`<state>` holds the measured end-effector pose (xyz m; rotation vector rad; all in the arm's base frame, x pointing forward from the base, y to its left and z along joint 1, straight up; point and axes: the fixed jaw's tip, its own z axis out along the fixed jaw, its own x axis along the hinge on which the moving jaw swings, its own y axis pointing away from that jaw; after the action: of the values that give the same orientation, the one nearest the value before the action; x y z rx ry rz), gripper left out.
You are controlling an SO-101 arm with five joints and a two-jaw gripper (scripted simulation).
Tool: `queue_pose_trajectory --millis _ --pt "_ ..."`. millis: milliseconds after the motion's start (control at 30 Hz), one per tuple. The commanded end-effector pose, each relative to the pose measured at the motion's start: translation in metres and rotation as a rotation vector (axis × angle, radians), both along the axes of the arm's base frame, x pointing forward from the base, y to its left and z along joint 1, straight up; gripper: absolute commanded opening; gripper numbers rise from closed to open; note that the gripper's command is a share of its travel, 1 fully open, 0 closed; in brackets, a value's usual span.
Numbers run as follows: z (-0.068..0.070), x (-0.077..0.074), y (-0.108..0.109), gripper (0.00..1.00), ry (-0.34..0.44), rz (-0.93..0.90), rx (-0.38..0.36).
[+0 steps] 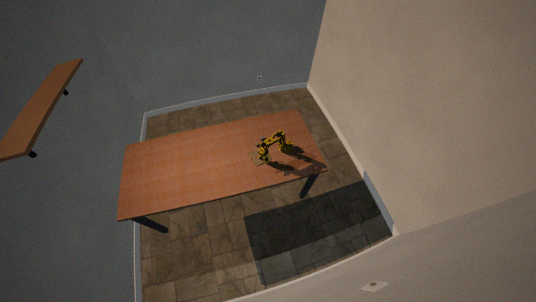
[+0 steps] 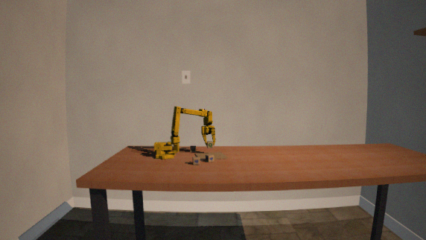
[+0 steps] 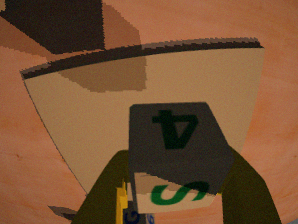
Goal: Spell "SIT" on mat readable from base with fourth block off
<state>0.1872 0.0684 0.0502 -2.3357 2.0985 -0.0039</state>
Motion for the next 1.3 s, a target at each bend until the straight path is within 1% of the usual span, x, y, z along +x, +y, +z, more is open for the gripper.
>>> queue_pose_trajectory --millis 0,400,700,967,1267 --pt "0.01 0.007 0.002 0.0 -0.066 -0.007 0.025" --pt "0.004 0.007 0.002 0.0 -0.066 -0.007 0.025" --pt "0.003 0.007 0.002 0.0 -0.066 -0.006 0.025" --pt "-0.002 0.007 0.002 0.0 -0.066 -0.006 0.025" --pt "-0.003 0.007 0.002 0.0 -0.066 -0.006 0.025"
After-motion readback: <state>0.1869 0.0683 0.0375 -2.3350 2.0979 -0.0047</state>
